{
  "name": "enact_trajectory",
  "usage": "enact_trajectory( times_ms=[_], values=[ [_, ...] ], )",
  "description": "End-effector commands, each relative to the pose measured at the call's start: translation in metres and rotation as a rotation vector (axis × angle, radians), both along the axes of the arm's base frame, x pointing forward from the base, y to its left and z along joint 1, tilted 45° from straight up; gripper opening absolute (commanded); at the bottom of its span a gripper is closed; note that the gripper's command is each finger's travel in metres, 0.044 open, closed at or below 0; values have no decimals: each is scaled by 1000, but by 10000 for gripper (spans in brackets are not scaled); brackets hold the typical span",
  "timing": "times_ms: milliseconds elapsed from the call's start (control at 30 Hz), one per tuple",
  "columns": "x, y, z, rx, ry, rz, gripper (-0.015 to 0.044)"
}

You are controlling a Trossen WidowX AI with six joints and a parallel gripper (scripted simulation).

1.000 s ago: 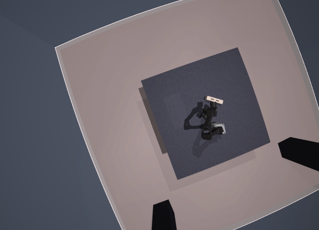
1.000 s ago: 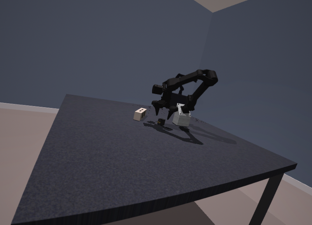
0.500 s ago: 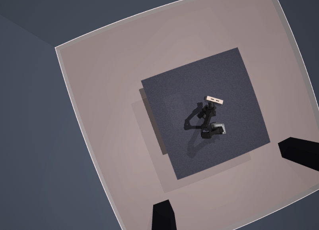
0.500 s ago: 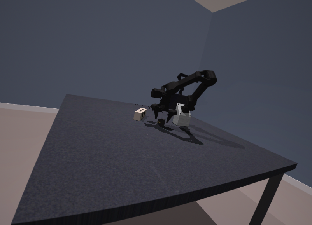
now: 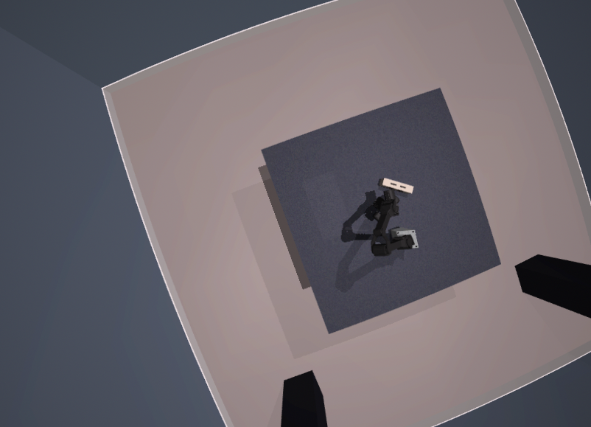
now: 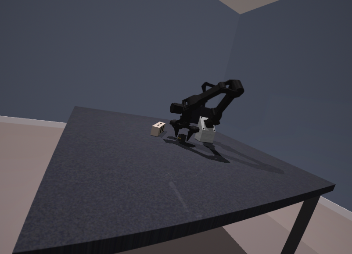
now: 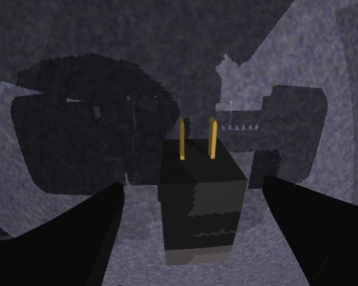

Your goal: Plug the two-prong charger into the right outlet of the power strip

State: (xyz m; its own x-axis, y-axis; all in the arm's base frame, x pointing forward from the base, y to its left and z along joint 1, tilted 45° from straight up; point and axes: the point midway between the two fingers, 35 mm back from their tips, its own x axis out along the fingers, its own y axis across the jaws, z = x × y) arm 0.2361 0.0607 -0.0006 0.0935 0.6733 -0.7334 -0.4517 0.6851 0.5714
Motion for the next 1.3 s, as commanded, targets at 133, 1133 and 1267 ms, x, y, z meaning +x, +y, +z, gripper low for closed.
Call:
enact_trajectory(
  times_ms=[133, 1133, 1267],
  values=[
    [0, 0, 0, 0, -1, 1, 204],
    [-17, -41, 34, 5, 11, -6, 0],
    [-16, -42, 31, 11, 38, -35, 0]
  ],
)
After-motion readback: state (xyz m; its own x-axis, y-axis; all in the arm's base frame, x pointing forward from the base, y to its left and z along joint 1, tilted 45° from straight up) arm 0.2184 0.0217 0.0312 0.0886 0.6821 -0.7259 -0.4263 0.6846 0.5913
